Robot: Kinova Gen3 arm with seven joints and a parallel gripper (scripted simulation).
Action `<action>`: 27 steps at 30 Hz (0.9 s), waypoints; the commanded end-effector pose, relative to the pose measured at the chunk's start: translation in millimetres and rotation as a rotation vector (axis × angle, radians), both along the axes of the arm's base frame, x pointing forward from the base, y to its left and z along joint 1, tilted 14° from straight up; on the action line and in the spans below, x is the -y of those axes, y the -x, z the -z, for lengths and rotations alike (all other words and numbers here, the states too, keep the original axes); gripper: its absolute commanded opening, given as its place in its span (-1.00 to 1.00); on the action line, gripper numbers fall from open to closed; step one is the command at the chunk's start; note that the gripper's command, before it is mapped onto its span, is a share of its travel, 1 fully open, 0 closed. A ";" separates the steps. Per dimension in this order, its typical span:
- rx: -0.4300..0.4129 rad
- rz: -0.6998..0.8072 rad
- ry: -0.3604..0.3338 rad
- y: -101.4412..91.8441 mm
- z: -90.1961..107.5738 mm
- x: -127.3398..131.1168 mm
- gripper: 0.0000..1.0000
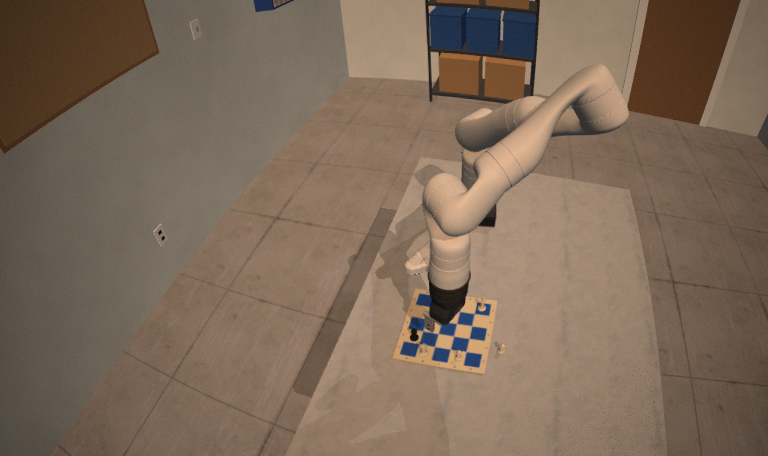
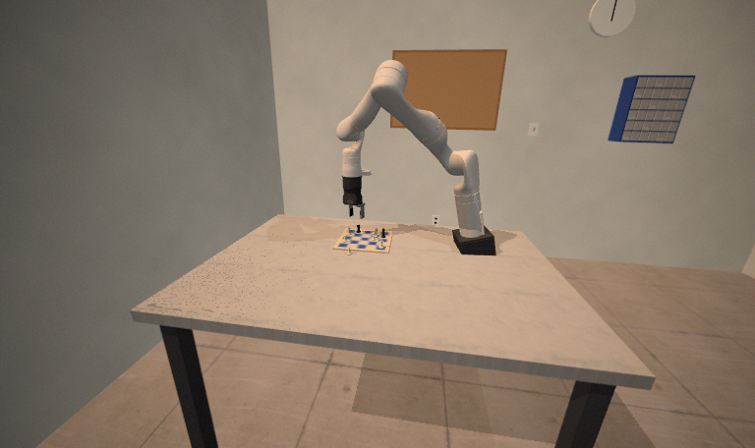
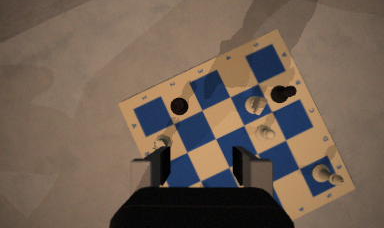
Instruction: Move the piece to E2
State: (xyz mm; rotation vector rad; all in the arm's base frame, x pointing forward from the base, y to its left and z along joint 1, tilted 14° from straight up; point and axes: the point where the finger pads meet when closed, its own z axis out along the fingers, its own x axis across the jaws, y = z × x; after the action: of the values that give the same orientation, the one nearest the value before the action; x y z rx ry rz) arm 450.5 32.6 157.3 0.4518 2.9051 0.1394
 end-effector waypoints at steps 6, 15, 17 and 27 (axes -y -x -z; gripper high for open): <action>-0.011 0.221 -0.035 -2.3 1.0 24.5 1.00; -0.016 0.498 -0.100 -4.1 -0.3 41.3 1.00; -0.017 0.543 -0.111 -4.5 -0.6 44.0 1.00; -0.018 0.666 -0.141 -5.7 -1.4 51.1 1.00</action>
State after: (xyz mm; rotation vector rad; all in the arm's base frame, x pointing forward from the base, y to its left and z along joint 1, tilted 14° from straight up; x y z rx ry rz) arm 455.9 -14.7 158.5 1.3828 2.6108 0.2353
